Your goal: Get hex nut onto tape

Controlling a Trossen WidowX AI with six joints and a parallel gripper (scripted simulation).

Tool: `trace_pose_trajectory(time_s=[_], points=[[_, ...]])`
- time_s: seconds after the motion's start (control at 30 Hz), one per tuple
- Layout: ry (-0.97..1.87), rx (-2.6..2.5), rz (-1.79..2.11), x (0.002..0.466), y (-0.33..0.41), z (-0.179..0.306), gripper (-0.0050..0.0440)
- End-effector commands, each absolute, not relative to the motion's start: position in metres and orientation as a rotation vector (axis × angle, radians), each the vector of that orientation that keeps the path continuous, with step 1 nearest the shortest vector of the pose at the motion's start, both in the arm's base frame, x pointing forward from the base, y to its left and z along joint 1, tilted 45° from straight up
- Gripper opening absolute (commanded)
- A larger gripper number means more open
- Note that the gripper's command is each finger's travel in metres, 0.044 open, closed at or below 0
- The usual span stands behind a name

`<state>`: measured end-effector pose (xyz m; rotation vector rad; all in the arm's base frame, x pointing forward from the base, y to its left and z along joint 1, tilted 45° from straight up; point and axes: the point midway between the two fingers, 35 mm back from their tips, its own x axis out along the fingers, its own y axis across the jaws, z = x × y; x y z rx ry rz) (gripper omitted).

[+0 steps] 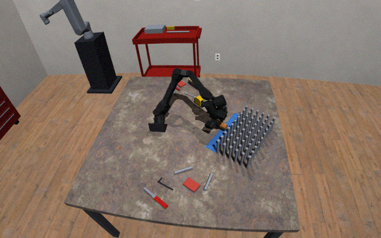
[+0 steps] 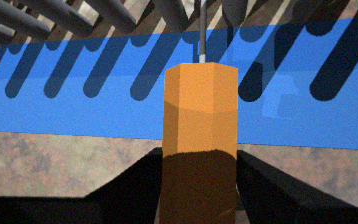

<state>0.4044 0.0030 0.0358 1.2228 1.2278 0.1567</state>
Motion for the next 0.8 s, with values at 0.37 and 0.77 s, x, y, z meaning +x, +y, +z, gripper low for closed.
trace_pose_trajectory(time_s=[0.37, 0.77], points=[[1.181, 1.206, 0.168, 0.4147, -0.0055, 0.0484, -0.005], [1.189, 1.211, 0.163, 0.4119, -0.0046, 0.0454, -0.005]])
